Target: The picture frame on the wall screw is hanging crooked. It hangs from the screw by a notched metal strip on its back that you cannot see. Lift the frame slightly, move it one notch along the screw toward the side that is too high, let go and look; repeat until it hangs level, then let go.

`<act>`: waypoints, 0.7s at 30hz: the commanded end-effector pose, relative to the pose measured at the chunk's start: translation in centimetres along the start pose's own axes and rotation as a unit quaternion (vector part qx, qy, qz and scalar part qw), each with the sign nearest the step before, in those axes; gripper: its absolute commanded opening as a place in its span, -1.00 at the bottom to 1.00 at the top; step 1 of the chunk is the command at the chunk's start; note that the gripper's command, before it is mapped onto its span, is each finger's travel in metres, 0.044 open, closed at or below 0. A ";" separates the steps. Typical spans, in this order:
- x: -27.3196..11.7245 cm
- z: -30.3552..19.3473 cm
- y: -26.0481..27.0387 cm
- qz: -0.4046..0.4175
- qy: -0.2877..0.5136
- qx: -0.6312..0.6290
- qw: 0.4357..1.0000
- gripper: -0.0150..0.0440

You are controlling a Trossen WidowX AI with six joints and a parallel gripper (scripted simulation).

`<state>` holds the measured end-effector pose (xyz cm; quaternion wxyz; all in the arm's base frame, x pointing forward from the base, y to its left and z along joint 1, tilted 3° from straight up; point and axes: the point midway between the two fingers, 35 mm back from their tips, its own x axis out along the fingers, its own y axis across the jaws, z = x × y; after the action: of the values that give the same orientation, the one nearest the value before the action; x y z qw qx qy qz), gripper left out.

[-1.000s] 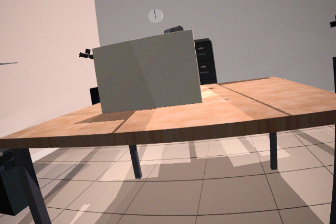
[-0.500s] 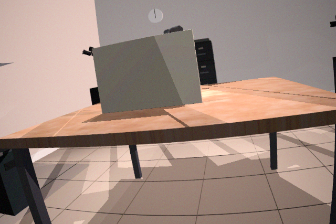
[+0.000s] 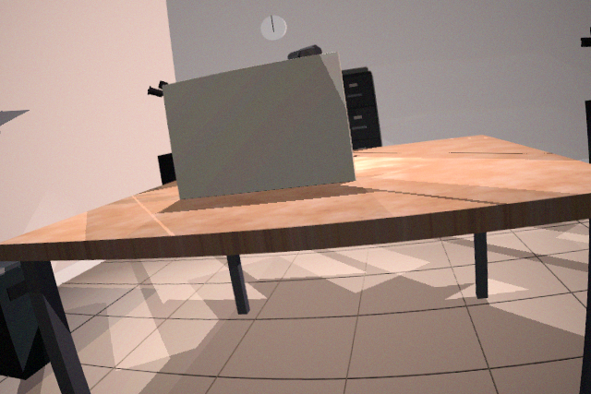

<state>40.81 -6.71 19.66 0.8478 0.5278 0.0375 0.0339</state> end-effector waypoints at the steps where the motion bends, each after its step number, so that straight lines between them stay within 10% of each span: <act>1: 0.0 0.0 0.0 0.000 0.000 0.002 1.000 -0.49; 21: 0.0 0.0 -0.1 0.000 0.000 0.065 0.998 -0.49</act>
<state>40.80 -6.76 19.63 0.8162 0.5756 0.0397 0.0313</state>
